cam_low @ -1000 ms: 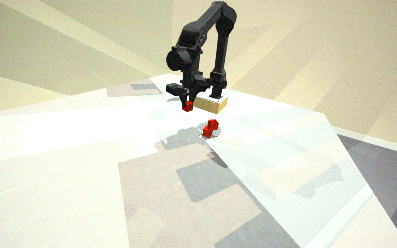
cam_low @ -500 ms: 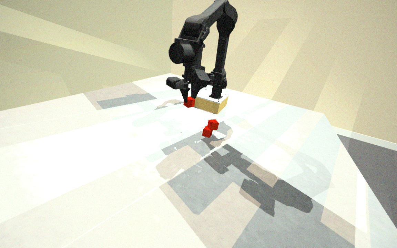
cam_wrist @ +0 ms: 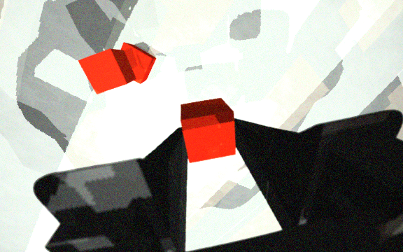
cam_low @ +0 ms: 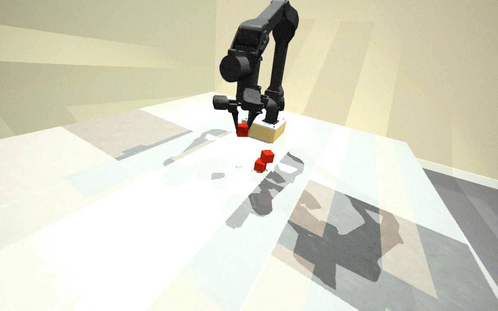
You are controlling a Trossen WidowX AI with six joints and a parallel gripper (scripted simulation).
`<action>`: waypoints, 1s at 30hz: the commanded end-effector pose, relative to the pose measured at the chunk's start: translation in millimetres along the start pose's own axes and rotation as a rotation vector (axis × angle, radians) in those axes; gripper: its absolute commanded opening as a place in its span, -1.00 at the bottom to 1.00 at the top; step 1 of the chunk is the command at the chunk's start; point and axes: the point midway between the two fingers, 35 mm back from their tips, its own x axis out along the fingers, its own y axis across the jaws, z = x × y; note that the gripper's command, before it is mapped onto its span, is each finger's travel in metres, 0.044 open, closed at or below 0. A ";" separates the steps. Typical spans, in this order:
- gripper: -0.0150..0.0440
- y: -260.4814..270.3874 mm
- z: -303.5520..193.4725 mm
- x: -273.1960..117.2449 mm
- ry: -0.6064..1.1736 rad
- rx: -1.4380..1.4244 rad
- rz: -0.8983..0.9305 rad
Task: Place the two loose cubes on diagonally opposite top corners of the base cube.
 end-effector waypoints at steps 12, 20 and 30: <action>-0.14 12.8 18.7 2.9 -0.003 0.467 -0.001; -0.14 20.5 27.3 4.4 -0.004 0.708 0.000; -0.14 30.7 37.8 6.3 -0.004 1.009 0.002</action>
